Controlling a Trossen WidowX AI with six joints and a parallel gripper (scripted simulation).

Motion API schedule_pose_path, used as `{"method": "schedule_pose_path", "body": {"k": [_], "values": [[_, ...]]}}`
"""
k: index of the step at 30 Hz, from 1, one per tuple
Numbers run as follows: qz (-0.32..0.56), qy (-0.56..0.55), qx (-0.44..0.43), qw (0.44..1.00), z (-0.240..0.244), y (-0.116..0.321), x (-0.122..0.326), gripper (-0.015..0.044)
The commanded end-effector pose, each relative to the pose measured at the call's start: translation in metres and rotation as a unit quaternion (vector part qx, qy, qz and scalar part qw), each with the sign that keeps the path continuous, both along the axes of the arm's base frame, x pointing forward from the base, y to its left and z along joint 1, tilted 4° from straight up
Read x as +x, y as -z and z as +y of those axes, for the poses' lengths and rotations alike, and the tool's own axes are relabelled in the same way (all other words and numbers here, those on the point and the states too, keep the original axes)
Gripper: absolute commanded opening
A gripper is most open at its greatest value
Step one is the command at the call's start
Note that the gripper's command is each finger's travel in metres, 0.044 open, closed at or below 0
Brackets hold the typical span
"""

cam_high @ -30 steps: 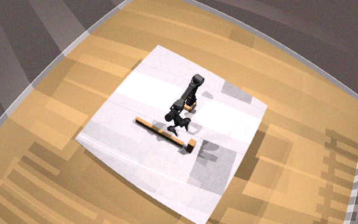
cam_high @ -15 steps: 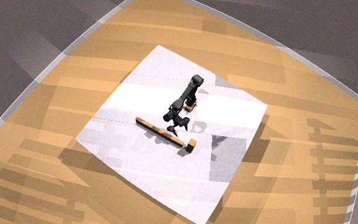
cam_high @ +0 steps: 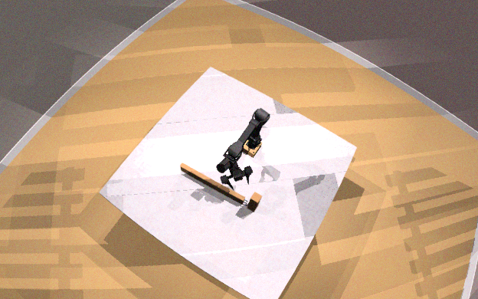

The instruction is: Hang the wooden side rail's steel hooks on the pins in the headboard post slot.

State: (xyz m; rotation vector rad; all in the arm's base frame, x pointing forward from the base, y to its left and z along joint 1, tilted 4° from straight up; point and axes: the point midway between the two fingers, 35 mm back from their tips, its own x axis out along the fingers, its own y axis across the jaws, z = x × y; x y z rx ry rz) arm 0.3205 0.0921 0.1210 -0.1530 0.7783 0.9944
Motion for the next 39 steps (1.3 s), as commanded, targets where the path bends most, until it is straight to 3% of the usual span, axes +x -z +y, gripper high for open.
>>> {"method": "schedule_pose_path", "body": {"k": [1,10,19,32,39], "values": [[0.114,0.099,0.001,0.988,-0.002,0.000,0.010,0.0440],[0.317,0.325,-0.002,0.891,-0.008,0.001,0.025,0.0440],[0.438,0.548,-0.005,0.713,-0.014,-0.002,0.035,0.0440],[0.449,0.809,0.024,0.379,-0.025,-0.012,0.045,0.0440],[0.445,0.819,0.027,0.360,-0.025,-0.012,0.045,0.0440]]}}
